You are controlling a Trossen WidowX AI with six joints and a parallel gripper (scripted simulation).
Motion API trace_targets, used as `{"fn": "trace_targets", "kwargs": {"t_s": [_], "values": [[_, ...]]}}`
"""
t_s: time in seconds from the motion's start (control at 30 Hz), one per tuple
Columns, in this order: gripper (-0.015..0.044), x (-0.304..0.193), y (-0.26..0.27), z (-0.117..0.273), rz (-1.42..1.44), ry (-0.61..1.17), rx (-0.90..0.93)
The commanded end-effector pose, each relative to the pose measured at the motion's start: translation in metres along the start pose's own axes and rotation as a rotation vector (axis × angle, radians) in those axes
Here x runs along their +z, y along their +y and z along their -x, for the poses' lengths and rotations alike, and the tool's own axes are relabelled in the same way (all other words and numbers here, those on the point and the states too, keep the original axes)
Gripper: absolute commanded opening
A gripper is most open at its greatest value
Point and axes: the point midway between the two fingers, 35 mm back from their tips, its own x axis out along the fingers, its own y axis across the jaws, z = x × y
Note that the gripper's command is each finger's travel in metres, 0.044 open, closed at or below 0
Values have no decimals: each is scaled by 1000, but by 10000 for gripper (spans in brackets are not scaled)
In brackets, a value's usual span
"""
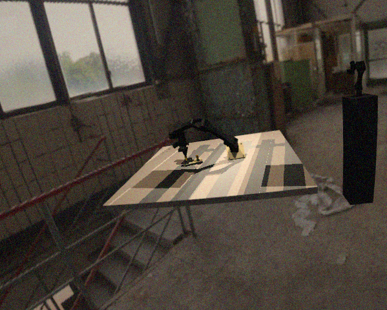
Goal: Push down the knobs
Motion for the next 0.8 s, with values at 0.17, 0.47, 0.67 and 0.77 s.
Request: {"fn": "trace_targets", "kwargs": {"t_s": [0.17,0.47,0.67,0.77], "values": [[0,0,2,-5,-1,4,2],[0,0,2,-5,-1,4,2],[0,0,2,-7,-1,4,2],[0,0,2,-7,-1,4,2]]}}
